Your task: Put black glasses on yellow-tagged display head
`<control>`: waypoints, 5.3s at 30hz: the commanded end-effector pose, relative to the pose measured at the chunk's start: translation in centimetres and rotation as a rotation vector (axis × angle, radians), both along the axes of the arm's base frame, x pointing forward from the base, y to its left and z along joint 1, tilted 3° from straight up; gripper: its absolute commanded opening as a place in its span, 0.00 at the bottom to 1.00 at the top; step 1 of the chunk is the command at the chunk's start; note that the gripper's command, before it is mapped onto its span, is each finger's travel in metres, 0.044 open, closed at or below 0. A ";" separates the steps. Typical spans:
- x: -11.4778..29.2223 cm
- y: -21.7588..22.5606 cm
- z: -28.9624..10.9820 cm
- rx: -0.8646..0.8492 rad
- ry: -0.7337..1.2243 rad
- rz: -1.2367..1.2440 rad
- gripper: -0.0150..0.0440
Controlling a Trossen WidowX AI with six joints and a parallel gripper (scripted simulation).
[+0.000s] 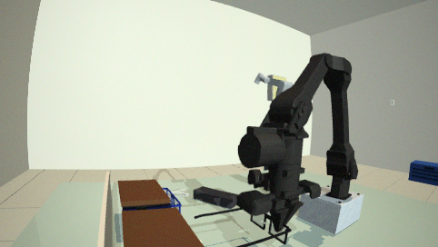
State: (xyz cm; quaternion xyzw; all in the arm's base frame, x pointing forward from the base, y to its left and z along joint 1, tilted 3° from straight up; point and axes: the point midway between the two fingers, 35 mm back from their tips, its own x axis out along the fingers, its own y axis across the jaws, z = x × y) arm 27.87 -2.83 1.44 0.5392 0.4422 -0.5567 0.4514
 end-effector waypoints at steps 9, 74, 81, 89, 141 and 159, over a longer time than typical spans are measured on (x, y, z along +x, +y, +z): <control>1.6 -0.4 0.0 -0.008 -0.011 0.005 0.25; 10.4 -2.2 0.3 -0.008 -0.011 0.005 0.25; 11.4 -2.4 0.3 -0.008 -0.012 0.005 0.25; 12.5 -2.6 0.3 -0.008 -0.013 0.005 0.25; 14.8 -3.1 0.0 -0.008 -0.015 0.005 0.25; 14.8 -3.1 0.0 -0.008 -0.015 0.005 0.25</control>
